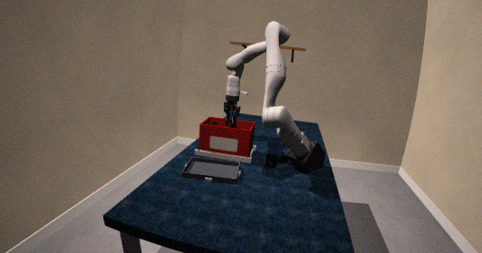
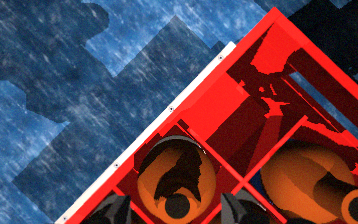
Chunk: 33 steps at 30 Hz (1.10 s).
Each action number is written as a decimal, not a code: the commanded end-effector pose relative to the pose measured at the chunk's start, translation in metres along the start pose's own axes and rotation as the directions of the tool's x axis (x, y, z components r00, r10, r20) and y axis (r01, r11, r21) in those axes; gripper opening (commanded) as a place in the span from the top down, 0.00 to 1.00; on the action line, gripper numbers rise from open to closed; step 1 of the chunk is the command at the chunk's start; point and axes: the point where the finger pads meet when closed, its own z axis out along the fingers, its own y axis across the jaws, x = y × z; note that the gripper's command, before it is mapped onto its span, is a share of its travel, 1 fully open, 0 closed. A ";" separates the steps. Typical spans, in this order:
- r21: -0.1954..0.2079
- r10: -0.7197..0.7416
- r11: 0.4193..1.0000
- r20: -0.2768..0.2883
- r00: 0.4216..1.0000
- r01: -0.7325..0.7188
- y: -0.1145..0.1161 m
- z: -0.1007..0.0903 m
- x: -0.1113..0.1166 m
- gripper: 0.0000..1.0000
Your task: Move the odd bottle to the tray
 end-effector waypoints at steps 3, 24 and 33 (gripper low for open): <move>-0.004 -0.002 1.000 0.001 1.000 0.002 0.001 0.007 -0.001 0.36; -0.004 -0.002 1.000 0.001 1.000 0.002 0.001 0.025 -0.001 0.36; -0.004 -0.002 1.000 0.001 1.000 0.002 0.001 0.028 -0.001 0.36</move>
